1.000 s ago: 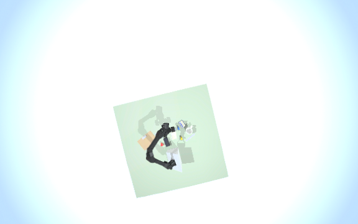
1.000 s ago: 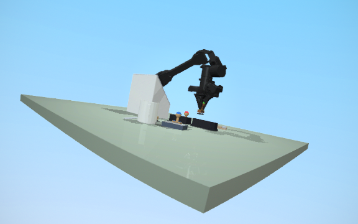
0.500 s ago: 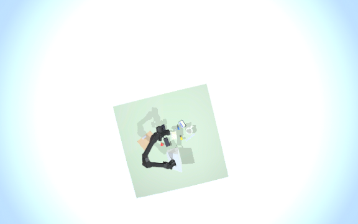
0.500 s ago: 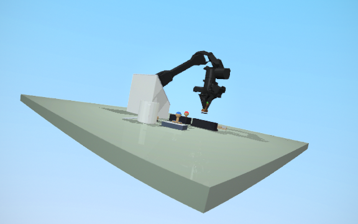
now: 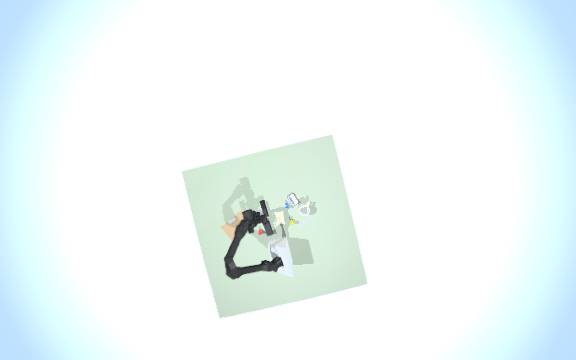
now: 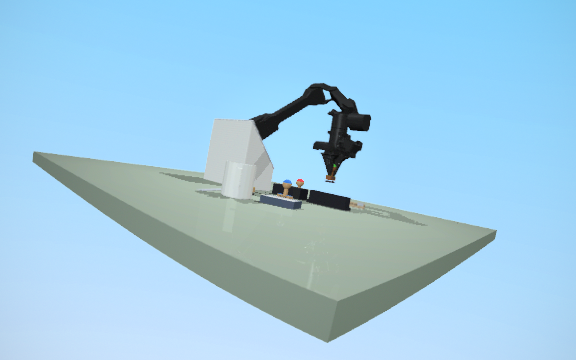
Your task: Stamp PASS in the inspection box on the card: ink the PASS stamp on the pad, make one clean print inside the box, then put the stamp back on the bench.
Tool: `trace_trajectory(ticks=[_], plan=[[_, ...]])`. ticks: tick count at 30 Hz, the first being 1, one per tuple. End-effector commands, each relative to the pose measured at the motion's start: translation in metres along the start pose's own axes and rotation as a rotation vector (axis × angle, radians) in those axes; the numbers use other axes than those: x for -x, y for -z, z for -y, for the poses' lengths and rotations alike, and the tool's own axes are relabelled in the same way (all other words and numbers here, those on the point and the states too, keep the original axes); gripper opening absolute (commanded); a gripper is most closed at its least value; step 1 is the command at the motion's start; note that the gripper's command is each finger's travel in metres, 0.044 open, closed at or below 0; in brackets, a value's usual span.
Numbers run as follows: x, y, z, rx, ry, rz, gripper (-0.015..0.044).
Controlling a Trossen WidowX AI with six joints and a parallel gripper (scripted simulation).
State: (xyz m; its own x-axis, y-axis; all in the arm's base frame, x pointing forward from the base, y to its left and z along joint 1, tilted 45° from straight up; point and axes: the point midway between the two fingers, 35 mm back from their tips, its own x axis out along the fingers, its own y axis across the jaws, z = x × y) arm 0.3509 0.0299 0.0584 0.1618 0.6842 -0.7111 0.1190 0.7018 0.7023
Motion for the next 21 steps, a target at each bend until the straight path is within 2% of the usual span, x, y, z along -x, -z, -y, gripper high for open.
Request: trace_trajectory(ticks=[1,21], plan=[[-0.002,0.003,-0.002,-0.006,-0.005,-0.004,0.0],[-0.015,0.002,-0.002,-0.005,-0.004,-0.004,0.0]])
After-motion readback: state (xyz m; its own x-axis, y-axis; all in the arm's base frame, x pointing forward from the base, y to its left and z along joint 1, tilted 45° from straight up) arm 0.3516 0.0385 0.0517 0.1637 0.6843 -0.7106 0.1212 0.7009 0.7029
